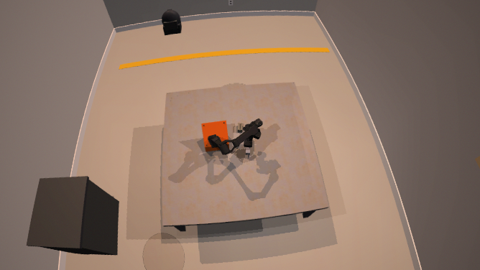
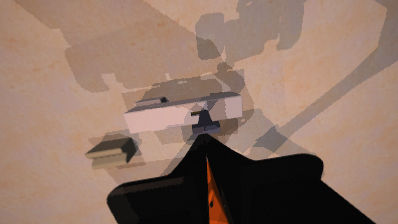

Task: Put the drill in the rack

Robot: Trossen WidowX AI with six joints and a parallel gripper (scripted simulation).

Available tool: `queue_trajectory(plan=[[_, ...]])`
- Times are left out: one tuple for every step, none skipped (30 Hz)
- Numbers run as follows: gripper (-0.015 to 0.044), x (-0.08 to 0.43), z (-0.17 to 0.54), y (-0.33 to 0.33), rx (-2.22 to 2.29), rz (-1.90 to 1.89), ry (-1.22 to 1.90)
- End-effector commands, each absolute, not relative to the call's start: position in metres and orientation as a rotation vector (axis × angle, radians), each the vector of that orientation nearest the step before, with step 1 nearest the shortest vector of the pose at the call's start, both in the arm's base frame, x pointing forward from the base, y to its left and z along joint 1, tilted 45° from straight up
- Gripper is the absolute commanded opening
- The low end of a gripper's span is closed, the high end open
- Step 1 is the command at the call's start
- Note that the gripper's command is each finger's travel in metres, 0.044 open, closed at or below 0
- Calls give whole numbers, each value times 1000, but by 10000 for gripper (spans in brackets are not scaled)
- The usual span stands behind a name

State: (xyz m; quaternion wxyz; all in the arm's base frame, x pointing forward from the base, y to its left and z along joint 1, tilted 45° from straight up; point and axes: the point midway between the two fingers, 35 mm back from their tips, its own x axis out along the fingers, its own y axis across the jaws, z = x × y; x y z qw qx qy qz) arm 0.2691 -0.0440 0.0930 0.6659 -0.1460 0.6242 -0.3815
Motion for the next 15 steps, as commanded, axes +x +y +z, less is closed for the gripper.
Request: queue_trajectory(plan=[[0, 269, 92, -46, -339, -863, 1412], [0, 269, 92, -47, -343, -864, 1413], [0, 269, 91, -49, -346, -864, 1414], [0, 269, 91, -50, -348, -865, 1415], [0, 269, 90, -51, -350, -865, 1416], [0, 269, 89, -53, -351, -865, 1416], [0, 269, 89, -55, -352, -866, 1417], [0, 269, 88, -56, -353, -866, 1417], [0, 269, 88, -57, -353, -866, 1417], [0, 268, 88, -58, -353, -866, 1417], [0, 268, 87, -59, -353, -866, 1417], [0, 267, 87, -59, -353, -866, 1417], [0, 267, 87, -60, -353, -866, 1417], [0, 267, 86, -60, -353, -866, 1417], [0, 267, 86, -60, -353, -866, 1417]])
